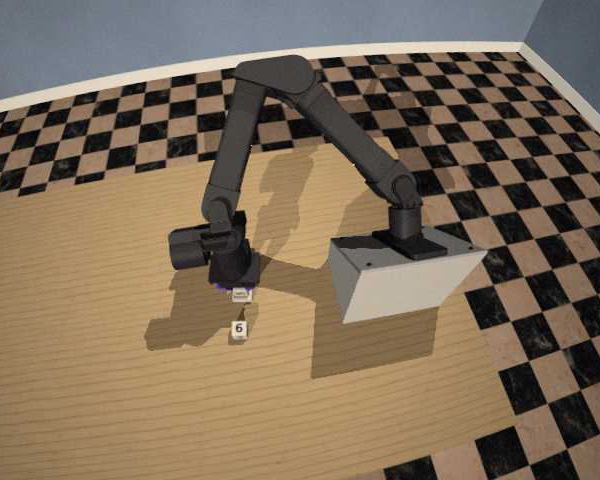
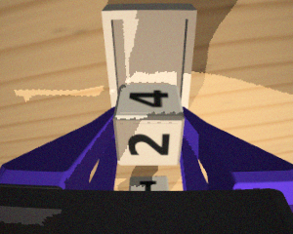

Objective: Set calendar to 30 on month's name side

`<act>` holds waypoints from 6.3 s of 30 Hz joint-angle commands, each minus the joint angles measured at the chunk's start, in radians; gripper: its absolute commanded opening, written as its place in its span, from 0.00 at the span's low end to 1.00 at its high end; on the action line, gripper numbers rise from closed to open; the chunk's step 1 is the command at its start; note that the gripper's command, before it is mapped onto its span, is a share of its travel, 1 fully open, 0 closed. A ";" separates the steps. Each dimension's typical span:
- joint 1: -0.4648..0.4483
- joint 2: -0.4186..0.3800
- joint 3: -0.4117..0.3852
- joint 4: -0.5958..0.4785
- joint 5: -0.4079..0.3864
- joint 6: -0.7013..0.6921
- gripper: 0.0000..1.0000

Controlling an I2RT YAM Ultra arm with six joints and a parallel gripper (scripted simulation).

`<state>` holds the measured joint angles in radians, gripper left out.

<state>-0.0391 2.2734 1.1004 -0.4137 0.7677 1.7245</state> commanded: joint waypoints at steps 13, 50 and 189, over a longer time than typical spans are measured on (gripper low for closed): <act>0.188 -0.127 0.116 -0.402 -0.010 0.238 0.27; 0.202 -0.132 0.128 -0.432 -0.013 -0.268 0.27; 0.081 -0.050 0.021 -0.128 0.004 -3.051 0.27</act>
<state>0.0353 2.2276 1.1198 -0.5594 0.7715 -1.3148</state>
